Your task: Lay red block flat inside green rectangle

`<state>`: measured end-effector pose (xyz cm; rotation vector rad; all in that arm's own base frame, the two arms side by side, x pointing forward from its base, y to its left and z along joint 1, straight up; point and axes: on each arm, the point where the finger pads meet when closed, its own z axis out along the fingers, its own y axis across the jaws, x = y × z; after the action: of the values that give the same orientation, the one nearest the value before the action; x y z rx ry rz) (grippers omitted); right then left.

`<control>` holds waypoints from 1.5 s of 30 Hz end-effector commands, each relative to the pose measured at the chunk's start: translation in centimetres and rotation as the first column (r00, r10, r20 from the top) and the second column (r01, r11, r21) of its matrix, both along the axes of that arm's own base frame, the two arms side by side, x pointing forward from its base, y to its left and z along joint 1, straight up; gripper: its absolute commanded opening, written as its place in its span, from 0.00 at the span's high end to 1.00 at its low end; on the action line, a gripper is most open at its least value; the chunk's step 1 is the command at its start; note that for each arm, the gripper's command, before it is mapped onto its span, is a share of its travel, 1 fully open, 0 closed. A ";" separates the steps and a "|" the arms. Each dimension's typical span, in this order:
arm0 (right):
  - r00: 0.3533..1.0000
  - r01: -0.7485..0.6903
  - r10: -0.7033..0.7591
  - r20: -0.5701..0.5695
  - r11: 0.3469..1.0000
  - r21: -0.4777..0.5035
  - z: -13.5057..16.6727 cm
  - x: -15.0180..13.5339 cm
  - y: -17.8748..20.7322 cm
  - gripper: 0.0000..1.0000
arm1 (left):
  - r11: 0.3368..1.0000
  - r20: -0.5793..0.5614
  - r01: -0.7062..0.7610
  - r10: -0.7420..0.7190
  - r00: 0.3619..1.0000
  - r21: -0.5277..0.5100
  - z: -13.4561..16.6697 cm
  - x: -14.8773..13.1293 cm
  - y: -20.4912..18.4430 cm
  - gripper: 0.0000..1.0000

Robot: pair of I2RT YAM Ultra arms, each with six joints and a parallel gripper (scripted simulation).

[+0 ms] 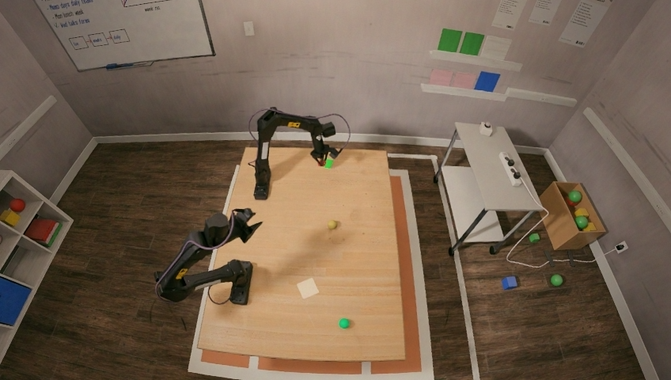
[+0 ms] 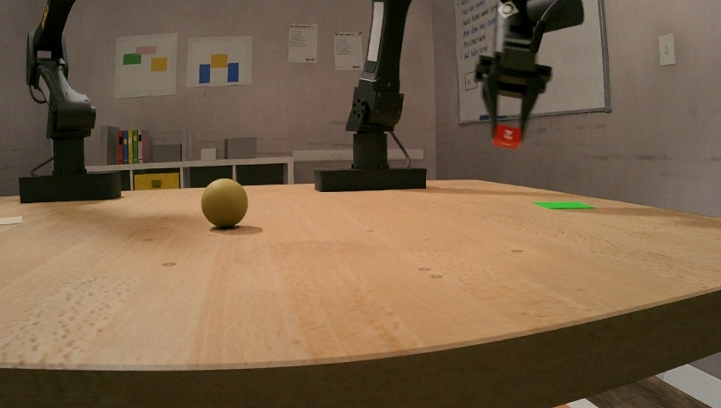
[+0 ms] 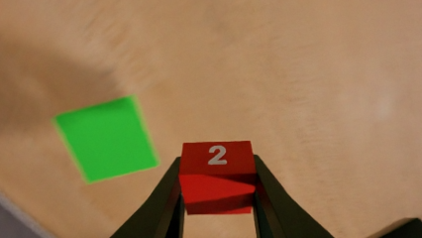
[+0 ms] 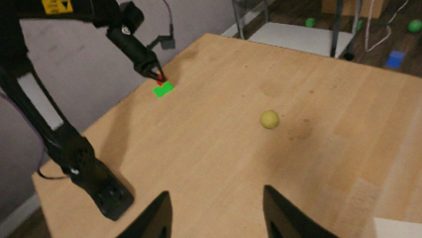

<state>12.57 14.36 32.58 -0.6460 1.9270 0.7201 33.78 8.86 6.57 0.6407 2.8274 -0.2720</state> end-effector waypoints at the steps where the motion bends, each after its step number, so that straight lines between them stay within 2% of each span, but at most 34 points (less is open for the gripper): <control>1: 1.000 0.014 -0.010 0.022 0.988 -0.156 -1.1 -1.9 -3.0 0.54 | 0.993 -0.120 -0.056 0.068 0.990 0.102 -0.7 -0.5 2.9 0.73; 7: 0.995 0.053 -0.031 0.098 0.971 -0.232 -1.6 -3.8 -6.7 0.54 | 0.972 -0.166 -0.122 0.156 0.974 0.200 -1.4 0.8 6.7 0.73; 12: 0.990 0.070 -0.038 0.133 0.967 -0.247 -1.7 -4.7 -8.3 0.54 | 0.963 -0.173 -0.141 0.183 0.968 0.228 -1.7 1.6 8.1 0.73; 15: 0.988 0.007 0.029 0.154 0.974 -0.228 -1.2 -5.3 -8.0 0.54 | 0.965 -0.144 -0.137 0.172 0.974 0.225 -1.4 2.6 8.2 0.73; 23: 0.988 -0.010 0.043 0.148 0.976 -0.216 -1.1 -5.5 -7.8 0.54 | 0.964 -0.146 -0.140 0.175 0.974 0.224 -1.5 2.2 8.4 0.73; 32: 0.988 -0.011 0.045 0.150 0.976 -0.218 -1.1 -5.5 -7.8 0.54 | 0.965 -0.153 -0.137 0.173 0.973 0.222 -4.1 2.2 8.1 0.73; 45: 0.989 -0.009 0.043 0.139 0.972 -0.235 -1.5 -5.3 -7.6 0.54 | 0.965 -0.153 -0.137 0.173 0.973 0.222 -6.0 2.3 8.0 0.73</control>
<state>7.49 7.17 30.48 -0.8564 1.8972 0.4528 35.83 16.66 1.38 0.4596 3.0826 -0.0137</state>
